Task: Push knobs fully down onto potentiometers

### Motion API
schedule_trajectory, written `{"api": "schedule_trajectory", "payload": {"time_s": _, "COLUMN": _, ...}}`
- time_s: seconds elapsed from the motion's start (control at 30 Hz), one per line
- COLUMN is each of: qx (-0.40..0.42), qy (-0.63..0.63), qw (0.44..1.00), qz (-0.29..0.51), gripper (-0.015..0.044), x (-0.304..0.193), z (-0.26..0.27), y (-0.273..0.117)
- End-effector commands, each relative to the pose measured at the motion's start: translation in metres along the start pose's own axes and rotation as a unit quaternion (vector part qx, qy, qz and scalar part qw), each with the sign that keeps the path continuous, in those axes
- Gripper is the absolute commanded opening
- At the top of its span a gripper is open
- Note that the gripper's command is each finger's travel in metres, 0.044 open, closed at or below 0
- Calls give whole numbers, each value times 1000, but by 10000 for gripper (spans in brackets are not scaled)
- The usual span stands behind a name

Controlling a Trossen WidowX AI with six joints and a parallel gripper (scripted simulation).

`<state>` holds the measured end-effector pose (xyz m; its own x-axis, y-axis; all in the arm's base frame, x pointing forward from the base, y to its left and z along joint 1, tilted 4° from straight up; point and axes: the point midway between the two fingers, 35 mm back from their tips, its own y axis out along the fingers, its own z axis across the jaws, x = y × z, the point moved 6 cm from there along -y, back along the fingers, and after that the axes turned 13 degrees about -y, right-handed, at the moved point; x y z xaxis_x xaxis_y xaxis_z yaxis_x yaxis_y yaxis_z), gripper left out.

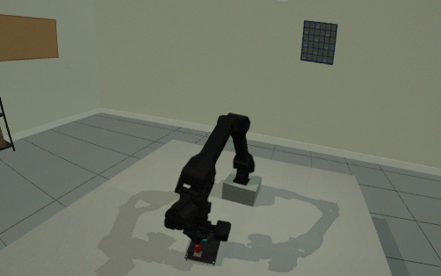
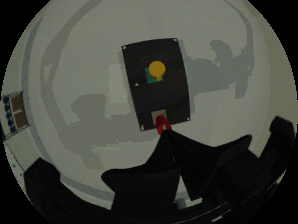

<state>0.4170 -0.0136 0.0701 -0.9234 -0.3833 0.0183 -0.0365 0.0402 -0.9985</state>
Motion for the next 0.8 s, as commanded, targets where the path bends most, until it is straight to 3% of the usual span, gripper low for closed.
{"api": "schedule_trajectory", "payload": {"time_s": 0.0, "qx": 2, "qy": 3, "qw": 1000, "qz": -2, "gripper": 0, "x": 0, "z": 0, "y": 2}}
{"api": "schedule_trajectory", "payload": {"time_s": 0.77, "qx": 2, "qy": 3, "qw": 1000, "qz": -2, "gripper": 0, "x": 0, "z": 0, "y": 7}}
